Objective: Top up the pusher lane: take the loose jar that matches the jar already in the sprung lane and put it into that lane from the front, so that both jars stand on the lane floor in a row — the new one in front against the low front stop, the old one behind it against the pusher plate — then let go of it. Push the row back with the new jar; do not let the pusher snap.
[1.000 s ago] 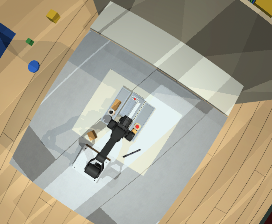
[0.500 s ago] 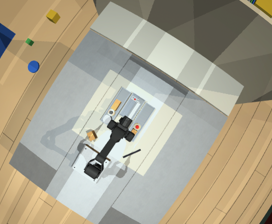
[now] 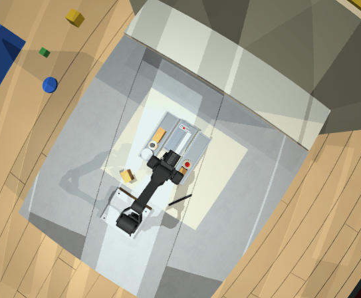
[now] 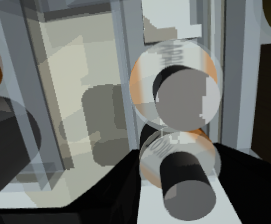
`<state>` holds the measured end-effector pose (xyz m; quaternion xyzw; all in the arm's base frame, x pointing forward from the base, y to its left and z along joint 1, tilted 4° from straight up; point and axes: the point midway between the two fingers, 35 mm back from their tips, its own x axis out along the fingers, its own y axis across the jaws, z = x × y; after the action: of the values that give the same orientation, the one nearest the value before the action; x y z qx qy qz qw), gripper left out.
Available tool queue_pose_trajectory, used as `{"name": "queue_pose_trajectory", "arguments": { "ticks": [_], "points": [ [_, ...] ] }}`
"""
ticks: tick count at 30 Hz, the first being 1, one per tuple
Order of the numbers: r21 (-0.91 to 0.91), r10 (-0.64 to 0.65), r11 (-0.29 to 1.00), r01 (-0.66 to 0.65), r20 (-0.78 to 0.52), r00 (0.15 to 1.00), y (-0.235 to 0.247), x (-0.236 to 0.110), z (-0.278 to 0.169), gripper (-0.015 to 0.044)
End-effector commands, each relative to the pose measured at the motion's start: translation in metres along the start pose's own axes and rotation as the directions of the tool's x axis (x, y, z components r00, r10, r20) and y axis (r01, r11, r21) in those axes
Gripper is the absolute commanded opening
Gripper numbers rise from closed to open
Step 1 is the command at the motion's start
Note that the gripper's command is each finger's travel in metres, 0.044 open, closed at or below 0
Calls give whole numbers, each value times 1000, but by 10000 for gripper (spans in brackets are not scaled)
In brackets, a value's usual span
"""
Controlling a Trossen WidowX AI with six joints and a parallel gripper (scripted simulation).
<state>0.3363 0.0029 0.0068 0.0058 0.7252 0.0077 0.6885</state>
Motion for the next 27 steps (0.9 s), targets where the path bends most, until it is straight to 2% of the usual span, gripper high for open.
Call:
{"name": "queue_pose_trajectory", "arguments": {
  "ticks": [1, 24, 27],
  "points": [
    [3, 2, 1000, -2, 14, 1000, 0, 0, 3, 0],
    [3, 1, 1000, -2, 14, 1000, 0, 0, -3, 0],
    [3, 1, 1000, -2, 14, 1000, 0, 0, -3, 79]
  ]
}}
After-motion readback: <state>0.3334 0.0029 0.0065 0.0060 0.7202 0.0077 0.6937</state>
